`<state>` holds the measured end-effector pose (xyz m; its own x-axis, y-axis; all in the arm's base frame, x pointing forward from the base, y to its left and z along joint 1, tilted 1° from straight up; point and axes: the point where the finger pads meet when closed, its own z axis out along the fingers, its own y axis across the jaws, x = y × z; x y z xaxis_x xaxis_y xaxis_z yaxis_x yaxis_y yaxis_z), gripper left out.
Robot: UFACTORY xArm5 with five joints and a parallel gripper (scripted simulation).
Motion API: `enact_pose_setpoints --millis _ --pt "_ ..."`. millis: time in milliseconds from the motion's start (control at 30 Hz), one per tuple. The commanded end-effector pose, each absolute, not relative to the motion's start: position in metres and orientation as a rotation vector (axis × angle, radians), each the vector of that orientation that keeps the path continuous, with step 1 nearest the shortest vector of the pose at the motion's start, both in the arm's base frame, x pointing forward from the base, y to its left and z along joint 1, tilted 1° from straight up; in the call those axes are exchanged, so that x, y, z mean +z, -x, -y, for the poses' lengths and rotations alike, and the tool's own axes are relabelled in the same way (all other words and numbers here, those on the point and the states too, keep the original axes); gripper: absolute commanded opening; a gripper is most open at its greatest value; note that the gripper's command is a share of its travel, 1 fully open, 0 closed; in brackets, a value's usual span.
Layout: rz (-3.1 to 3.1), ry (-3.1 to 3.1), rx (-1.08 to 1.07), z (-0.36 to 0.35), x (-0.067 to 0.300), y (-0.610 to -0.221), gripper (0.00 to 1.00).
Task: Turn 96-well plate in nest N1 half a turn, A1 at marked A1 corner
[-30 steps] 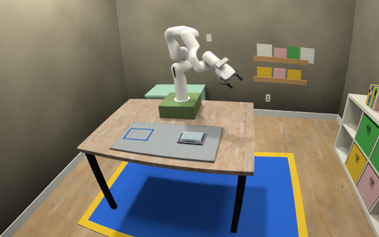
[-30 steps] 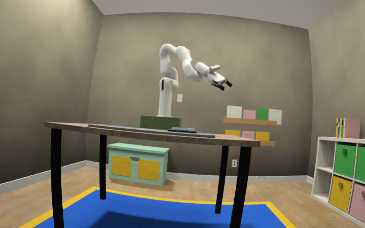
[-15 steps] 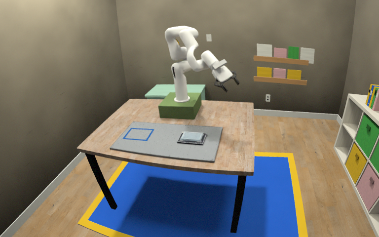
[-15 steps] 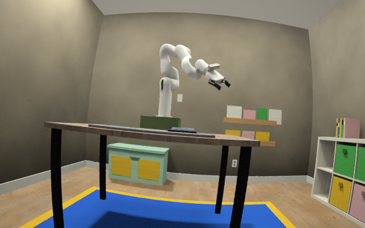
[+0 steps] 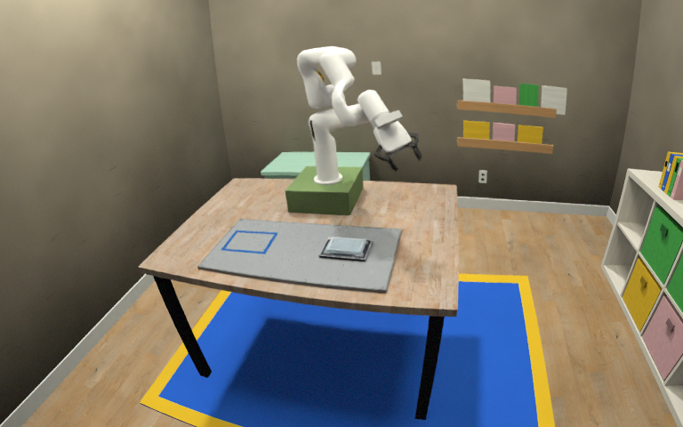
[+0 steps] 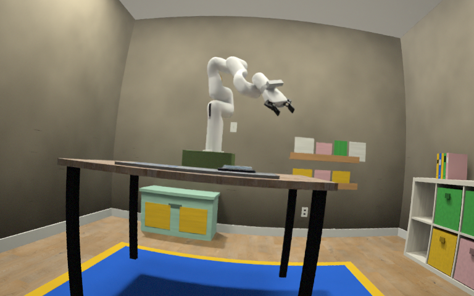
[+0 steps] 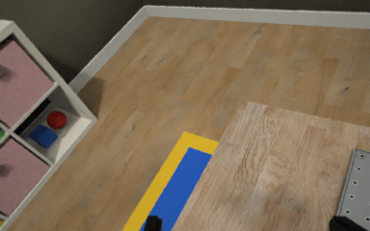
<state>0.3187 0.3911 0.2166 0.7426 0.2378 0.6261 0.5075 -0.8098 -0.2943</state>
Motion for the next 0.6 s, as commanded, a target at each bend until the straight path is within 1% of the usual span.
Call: enact_pose_setpoints --millis 0,567 --pt "0.546 2.536 -0.818 -0.377 0.217 -0.337 1.0" --pt "0.492 2.674 -0.769 -0.327 0.214 -0.379 1.0"
